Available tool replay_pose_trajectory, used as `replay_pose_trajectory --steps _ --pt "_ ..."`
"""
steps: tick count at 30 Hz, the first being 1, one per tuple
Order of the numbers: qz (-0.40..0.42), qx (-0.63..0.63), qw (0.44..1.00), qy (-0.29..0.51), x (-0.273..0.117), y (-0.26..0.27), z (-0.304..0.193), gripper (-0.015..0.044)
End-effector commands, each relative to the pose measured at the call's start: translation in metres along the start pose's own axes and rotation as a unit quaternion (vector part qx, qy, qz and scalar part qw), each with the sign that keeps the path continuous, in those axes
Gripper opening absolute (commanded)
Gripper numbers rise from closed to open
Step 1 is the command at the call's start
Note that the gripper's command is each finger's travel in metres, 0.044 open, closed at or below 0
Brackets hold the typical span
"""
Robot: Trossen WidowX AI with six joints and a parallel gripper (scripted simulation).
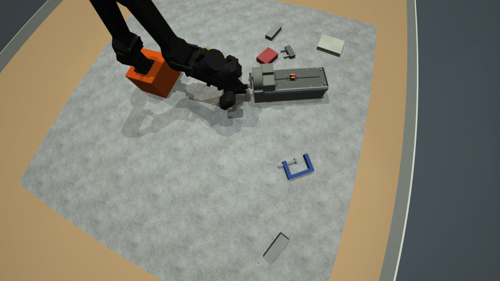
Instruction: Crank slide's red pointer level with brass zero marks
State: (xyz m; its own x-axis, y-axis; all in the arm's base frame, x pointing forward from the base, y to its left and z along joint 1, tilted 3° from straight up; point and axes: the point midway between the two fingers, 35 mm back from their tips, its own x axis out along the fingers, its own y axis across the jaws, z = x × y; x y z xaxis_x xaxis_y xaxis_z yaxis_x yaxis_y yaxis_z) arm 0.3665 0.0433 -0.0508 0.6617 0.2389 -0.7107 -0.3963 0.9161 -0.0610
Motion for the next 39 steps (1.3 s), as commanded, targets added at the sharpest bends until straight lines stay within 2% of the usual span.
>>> replay_pose_trajectory --steps 1,39 --pt "0.011 -0.002 1.0 0.004 0.0022 0.0088 -0.0022 0.0" --pt "0.011 -0.002 1.0 0.004 0.0009 0.0169 -0.0015 0.0"
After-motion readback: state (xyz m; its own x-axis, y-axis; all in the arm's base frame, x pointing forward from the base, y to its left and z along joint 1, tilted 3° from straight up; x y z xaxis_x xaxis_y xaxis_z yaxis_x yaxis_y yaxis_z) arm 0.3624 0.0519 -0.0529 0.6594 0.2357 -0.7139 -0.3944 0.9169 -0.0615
